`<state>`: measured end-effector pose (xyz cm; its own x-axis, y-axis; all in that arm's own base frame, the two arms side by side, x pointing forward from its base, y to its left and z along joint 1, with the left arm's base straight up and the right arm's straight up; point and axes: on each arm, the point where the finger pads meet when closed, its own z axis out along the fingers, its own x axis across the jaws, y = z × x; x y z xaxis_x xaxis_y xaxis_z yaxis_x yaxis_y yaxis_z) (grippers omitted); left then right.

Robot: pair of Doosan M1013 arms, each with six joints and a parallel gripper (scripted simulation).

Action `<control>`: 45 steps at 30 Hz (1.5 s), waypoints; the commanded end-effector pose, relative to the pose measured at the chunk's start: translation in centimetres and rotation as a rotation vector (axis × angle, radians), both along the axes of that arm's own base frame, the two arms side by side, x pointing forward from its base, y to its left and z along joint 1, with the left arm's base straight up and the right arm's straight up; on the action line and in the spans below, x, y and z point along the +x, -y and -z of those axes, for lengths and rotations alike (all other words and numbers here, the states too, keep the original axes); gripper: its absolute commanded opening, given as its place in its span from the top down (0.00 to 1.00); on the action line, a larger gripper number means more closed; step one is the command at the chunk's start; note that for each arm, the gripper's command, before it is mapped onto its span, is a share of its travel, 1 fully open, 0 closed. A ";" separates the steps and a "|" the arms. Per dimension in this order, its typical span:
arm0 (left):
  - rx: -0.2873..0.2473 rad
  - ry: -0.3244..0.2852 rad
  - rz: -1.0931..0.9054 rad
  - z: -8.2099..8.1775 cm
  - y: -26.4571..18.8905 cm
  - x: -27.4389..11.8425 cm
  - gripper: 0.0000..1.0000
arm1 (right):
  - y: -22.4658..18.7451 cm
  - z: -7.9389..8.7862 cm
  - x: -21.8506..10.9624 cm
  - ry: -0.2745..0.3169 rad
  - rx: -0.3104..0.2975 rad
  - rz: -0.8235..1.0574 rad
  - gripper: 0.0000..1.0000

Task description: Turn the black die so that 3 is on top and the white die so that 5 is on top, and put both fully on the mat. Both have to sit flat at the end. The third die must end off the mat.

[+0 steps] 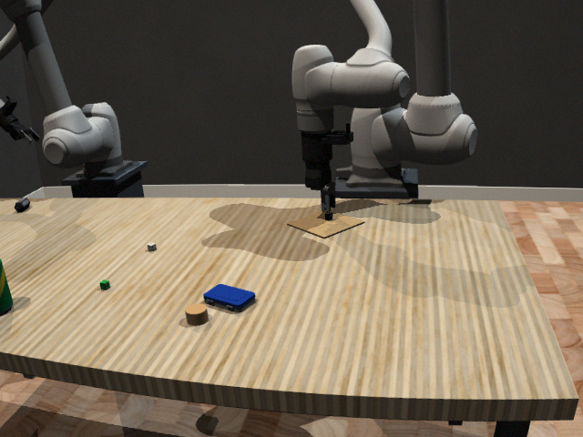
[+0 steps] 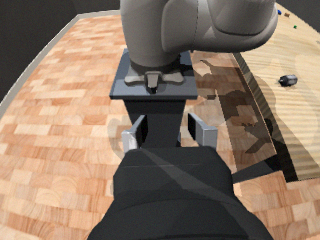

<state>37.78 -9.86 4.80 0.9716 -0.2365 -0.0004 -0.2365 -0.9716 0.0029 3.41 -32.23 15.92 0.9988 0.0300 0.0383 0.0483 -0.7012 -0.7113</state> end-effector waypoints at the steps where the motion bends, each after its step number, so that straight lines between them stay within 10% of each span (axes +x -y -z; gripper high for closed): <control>1: 0.003 0.001 0.003 -0.9 0.1 0.0 0.36 | 0.1 0.0 -0.2 0.000 -0.007 -0.003 0.00; 21: -0.001 -0.001 0.003 -5.4 0.0 0.0 0.36 | 0.1 0.0 -0.2 0.000 -0.007 -0.003 0.00; 34: -0.246 -0.061 0.003 -5.4 -0.2 0.0 0.36 | 0.1 0.0 -0.2 0.000 -0.007 -0.003 0.00; 45: -0.328 -0.085 0.003 -5.2 -0.6 0.0 0.36 | 0.1 0.0 -0.2 0.000 -0.007 -0.003 0.00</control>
<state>37.77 -9.42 10.12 0.9706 -0.2406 0.0024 -0.2312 -0.9300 0.2858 3.41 -32.23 15.92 0.9988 0.0300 0.0383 0.0483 -0.7012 -0.7113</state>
